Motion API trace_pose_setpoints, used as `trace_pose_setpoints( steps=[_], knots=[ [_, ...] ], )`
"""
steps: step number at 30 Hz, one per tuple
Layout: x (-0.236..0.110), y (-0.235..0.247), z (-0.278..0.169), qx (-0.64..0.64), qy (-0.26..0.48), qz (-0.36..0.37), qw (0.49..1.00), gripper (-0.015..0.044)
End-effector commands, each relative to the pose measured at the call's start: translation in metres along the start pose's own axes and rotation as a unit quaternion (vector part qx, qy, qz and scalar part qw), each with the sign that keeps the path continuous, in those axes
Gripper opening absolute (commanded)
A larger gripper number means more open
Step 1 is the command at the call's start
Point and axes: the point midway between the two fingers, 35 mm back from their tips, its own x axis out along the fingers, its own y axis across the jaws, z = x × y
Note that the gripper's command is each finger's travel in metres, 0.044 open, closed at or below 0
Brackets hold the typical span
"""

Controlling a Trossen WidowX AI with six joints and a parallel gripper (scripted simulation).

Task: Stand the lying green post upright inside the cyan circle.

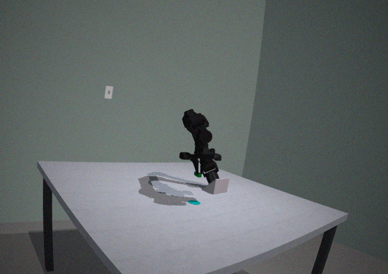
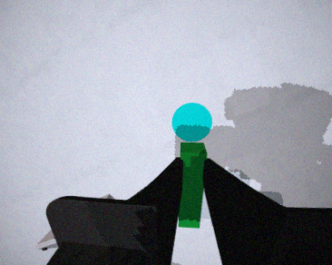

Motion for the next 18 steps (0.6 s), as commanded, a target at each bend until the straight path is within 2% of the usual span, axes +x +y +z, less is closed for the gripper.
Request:
trace_pose_setpoints(
  steps=[1, 18],
  knots=[
    [0.0042, 0.0024, -0.0015, -0.001, -0.010, 0.014, 1.000, 0.0023],
    [0.0117, 0.0038, -0.0018, 0.006, -0.059, 0.050, 0.997, 0.0023]
  ],
)
